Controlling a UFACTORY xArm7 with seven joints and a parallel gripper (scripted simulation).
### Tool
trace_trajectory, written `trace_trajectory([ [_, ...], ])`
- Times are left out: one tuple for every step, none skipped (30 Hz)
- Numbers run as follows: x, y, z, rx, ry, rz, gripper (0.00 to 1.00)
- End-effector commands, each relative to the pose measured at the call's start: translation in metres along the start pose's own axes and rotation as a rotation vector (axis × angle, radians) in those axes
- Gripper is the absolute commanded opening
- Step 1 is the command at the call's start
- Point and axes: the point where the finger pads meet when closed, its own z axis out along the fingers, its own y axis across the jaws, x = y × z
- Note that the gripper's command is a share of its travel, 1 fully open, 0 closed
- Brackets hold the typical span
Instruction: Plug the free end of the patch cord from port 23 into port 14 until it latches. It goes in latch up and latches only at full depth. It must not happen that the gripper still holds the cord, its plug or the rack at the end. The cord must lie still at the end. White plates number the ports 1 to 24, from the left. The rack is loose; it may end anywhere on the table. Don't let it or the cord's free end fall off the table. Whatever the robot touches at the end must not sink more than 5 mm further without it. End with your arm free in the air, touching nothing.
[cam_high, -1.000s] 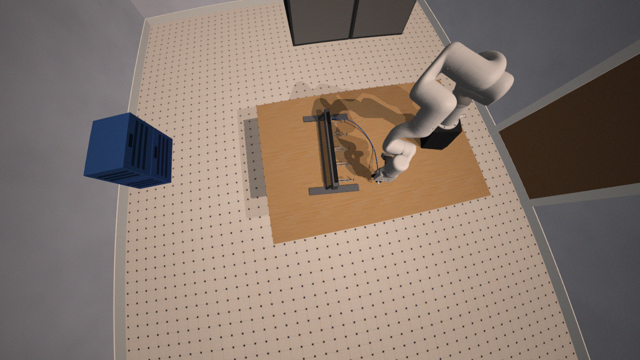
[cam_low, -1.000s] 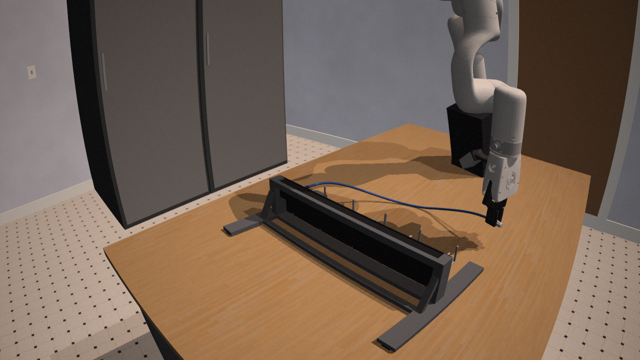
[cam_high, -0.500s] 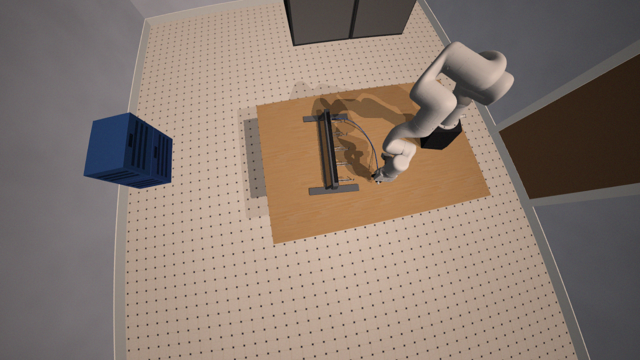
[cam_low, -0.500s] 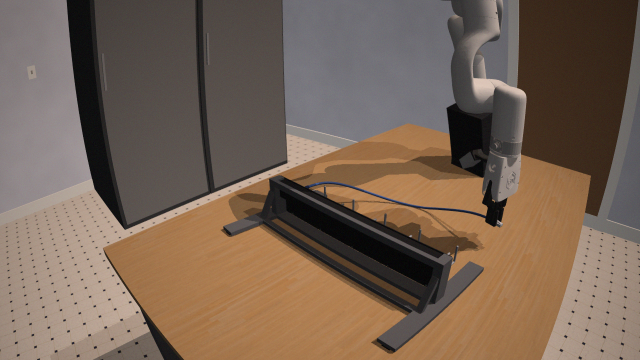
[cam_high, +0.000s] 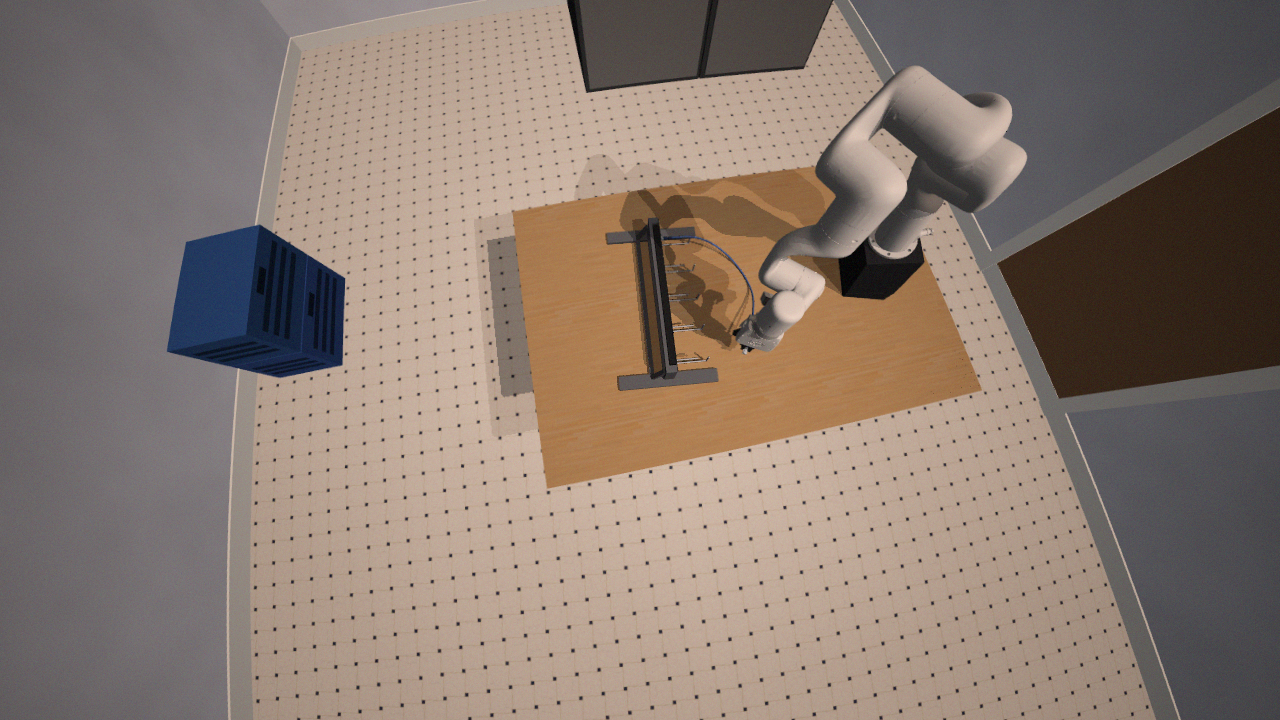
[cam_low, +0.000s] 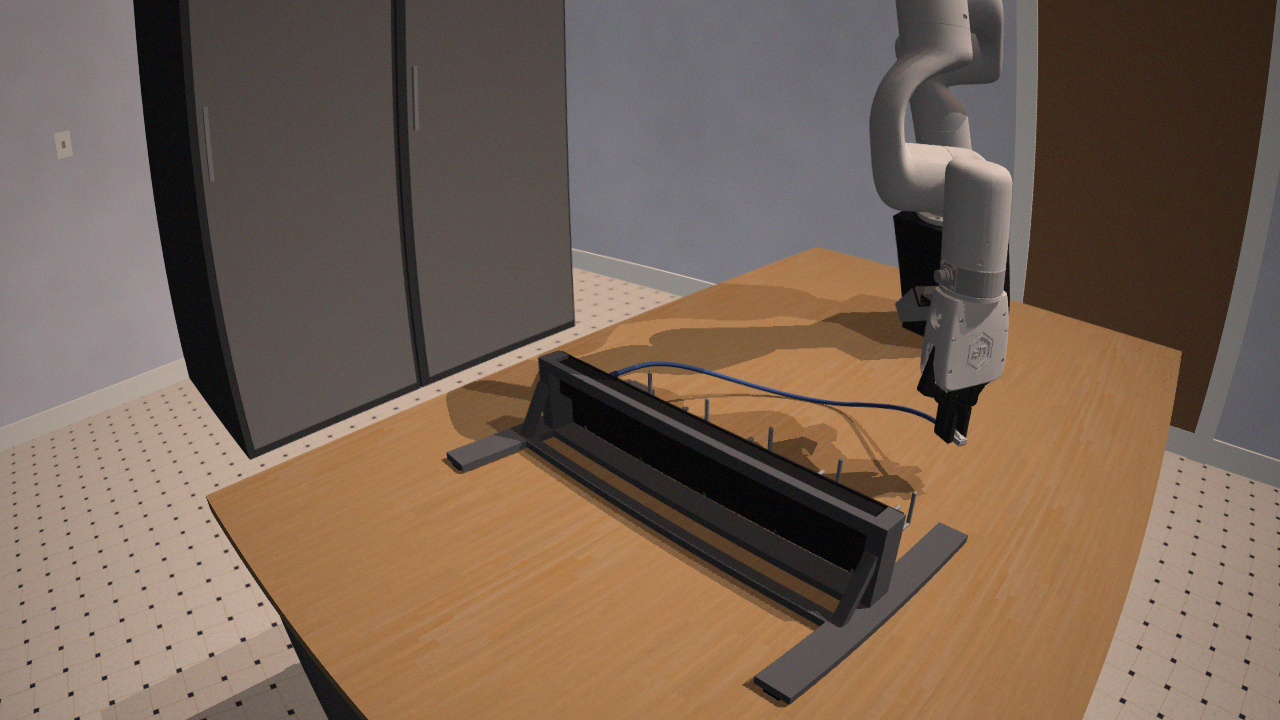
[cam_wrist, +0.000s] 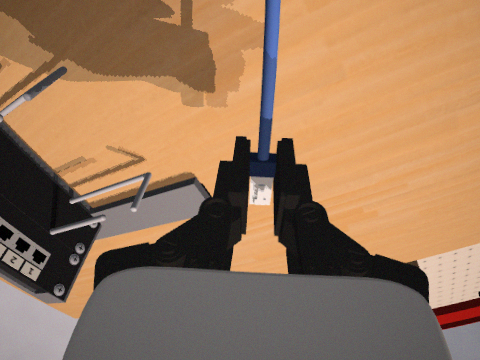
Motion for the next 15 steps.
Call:
trace_trajectory([
  [0.019, -0.03, -0.007, -0.002, -0.002, 0.168, 0.0],
  [0.024, -0.036, -0.008, -0.003, -0.002, 0.204, 0.0],
  [0.028, -0.042, -0.01, -0.003, -0.002, 0.24, 0.0],
  [0.033, -0.048, -0.011, -0.003, -0.001, 0.276, 0.0],
  [0.037, -0.054, -0.012, -0.003, -0.001, 0.311, 0.0],
  [0.037, -0.054, -0.012, -0.003, -0.001, 0.311, 0.0],
  [0.037, -0.054, -0.012, -0.003, -0.001, 0.311, 0.0],
  [0.044, -0.064, -0.014, -0.004, 0.0, 0.368, 0.0],
  [0.052, -0.074, -0.016, -0.004, 0.0, 0.426, 0.0],
  [0.056, -0.08, -0.017, -0.005, 0.001, 0.462, 0.0],
  [0.059, -0.084, -0.018, -0.005, 0.001, 0.488, 0.0],
  [0.063, -0.09, -0.019, -0.005, 0.001, 0.52, 0.0],
  [0.068, -0.096, -0.02, -0.005, 0.001, 0.556, 0.0],
  [0.072, -0.102, -0.021, -0.006, 0.002, 0.593, 0.0],
  [0.077, -0.108, -0.022, -0.006, 0.002, 0.629, 0.0],
])
